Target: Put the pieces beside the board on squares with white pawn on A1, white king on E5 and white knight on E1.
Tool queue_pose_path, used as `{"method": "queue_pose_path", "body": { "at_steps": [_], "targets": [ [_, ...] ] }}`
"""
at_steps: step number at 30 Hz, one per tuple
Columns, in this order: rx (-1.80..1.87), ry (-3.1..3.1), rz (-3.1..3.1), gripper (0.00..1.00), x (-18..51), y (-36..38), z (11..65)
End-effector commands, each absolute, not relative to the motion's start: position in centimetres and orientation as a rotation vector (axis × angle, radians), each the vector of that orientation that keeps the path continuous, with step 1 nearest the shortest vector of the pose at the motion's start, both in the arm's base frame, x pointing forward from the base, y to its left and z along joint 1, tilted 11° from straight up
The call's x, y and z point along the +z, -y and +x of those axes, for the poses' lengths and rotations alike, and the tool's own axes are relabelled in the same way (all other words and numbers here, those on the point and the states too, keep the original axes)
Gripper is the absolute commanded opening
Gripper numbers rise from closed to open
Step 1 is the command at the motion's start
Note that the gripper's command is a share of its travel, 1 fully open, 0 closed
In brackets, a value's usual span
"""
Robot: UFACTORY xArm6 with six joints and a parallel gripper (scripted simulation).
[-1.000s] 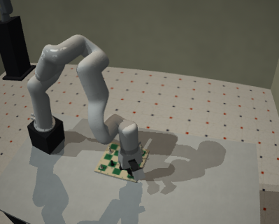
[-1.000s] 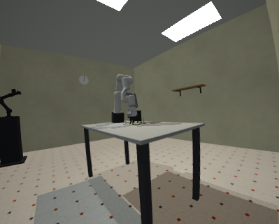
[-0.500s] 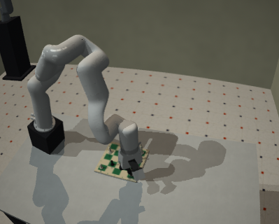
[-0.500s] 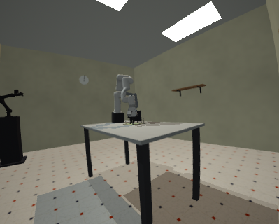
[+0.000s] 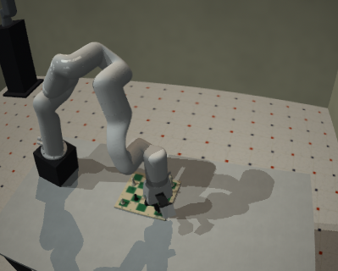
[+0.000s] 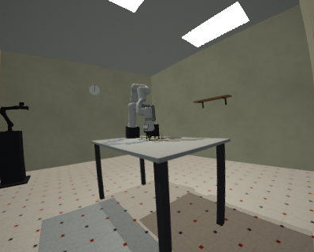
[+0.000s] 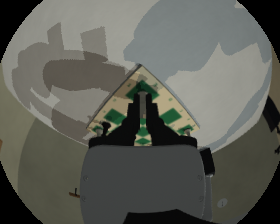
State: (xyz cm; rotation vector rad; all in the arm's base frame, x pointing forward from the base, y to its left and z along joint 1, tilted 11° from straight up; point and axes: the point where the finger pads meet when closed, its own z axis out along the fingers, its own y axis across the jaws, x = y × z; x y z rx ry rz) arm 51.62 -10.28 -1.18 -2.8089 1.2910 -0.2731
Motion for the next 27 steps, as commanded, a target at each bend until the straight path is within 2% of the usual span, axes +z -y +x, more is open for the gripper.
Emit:
{"method": "queue_pose_path", "body": {
  "at_steps": [1,27],
  "targets": [
    [-0.279,-1.29,-2.808,0.0,-1.01,10.31,51.76],
    [-0.279,-1.29,-2.808,0.0,-1.35,10.32,51.82]
  ]
}}
